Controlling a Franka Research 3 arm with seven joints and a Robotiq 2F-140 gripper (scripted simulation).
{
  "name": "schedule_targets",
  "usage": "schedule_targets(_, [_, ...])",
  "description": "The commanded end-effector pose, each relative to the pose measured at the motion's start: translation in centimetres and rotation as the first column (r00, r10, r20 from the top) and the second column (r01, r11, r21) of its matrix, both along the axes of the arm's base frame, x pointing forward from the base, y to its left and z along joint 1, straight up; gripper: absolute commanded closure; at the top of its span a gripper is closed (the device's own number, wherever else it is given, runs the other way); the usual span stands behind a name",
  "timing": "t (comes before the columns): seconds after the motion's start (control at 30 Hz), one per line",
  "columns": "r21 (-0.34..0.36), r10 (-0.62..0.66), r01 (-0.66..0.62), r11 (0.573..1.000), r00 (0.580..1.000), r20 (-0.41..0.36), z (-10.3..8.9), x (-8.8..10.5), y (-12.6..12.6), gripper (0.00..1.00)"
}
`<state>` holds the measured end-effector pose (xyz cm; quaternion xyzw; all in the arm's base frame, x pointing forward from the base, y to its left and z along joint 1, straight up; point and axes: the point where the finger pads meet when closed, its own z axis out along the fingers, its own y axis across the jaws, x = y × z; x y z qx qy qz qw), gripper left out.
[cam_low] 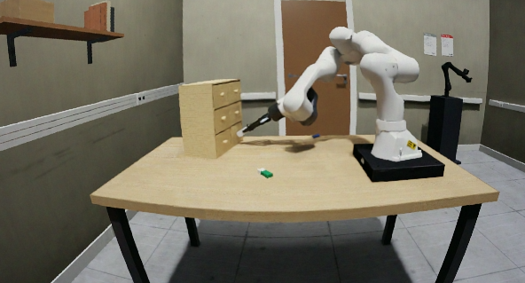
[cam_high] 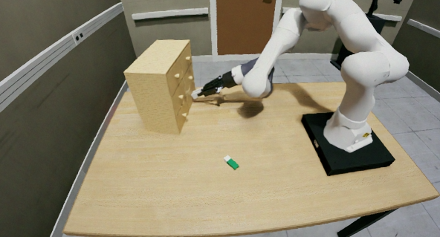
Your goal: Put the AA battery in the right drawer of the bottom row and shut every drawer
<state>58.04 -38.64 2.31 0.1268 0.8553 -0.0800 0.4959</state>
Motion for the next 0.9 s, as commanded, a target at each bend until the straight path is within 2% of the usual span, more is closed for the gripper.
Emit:
schedule_targets(0.0, [0.006, -0.001, 0.001, 1.000, 1.000, 0.001, -0.03, 0.14, 0.07, 0.83])
schedule_targets(0.87, [0.006, -0.001, 0.001, 1.000, 1.000, 0.001, -0.04, -0.08, 0.13, 0.83])
